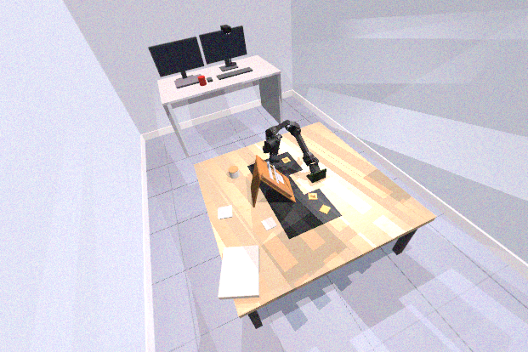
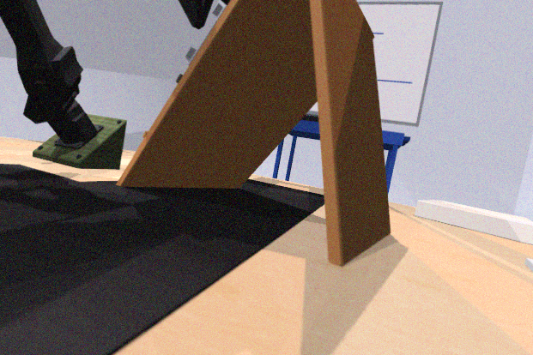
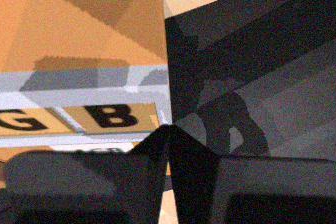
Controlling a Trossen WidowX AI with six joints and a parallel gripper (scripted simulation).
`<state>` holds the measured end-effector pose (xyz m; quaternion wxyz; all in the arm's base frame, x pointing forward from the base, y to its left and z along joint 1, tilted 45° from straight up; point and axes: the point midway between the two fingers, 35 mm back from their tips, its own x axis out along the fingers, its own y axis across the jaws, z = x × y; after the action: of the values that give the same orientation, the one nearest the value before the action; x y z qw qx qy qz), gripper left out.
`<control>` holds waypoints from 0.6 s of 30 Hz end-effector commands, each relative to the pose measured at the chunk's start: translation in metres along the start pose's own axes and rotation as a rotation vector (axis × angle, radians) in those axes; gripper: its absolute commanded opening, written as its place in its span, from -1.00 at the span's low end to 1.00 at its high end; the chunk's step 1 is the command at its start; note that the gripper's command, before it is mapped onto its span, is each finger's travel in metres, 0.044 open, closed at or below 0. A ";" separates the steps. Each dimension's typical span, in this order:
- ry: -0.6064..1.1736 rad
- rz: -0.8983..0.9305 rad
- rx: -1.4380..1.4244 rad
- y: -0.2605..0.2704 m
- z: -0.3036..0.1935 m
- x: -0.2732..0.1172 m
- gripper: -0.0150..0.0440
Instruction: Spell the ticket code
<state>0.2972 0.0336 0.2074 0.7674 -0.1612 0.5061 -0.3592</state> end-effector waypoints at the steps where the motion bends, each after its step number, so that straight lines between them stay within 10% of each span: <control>1: 0.003 -0.008 -0.009 0.001 0.002 0.002 -0.49; 18: 0.019 -0.024 -0.008 0.002 0.008 0.008 -0.49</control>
<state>0.3046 0.0286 0.2050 0.7602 -0.1623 0.5107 -0.3674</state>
